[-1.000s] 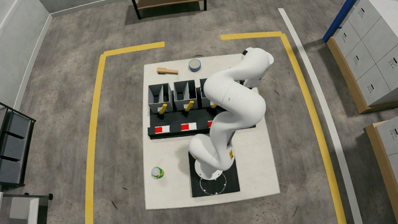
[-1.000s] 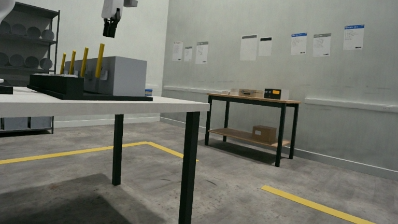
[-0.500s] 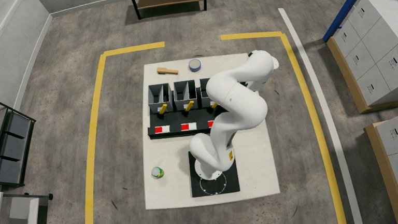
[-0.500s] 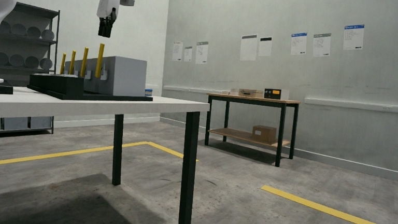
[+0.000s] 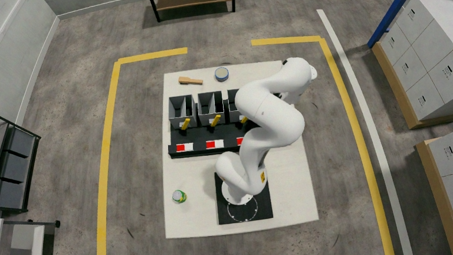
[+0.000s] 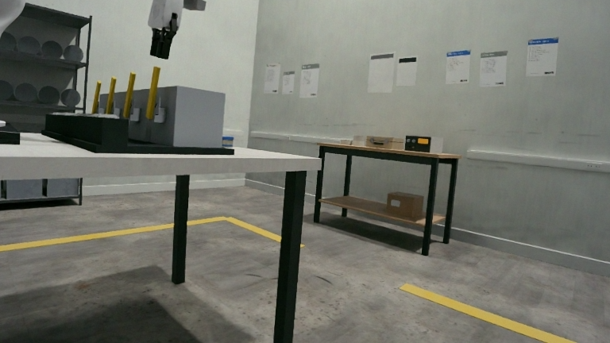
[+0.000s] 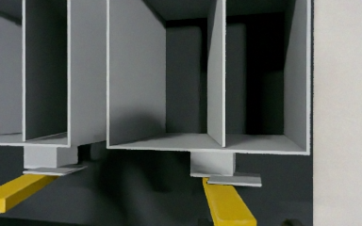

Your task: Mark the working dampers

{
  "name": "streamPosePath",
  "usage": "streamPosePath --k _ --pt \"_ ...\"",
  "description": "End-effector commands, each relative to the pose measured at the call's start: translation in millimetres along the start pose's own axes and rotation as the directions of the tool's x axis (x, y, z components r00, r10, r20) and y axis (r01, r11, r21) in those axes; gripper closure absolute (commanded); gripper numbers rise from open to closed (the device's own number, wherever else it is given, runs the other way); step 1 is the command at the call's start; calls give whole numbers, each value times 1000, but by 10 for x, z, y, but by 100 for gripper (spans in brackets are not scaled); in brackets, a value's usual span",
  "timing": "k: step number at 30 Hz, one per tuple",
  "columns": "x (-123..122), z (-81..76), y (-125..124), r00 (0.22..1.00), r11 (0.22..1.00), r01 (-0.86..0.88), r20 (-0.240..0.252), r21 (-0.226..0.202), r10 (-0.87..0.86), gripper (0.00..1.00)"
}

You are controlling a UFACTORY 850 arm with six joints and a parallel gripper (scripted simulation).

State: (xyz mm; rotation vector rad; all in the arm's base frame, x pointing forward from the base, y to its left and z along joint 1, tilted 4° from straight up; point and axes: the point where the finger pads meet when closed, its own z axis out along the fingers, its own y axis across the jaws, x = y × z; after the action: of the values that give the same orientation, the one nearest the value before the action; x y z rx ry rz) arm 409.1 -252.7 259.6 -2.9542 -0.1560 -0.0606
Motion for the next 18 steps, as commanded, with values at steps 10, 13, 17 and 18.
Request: streamPosePath --k 10,13,17,18 --pt "4 183 3 1000 1000 0 -1 -1 0 61" --pt "4 252 3 1000 1000 0 -1 -1 0 61" --pt "4 348 4 1000 1000 0 -1 -1 0 61" --pt "4 348 4 1000 1000 0 -1 -1 0 61"
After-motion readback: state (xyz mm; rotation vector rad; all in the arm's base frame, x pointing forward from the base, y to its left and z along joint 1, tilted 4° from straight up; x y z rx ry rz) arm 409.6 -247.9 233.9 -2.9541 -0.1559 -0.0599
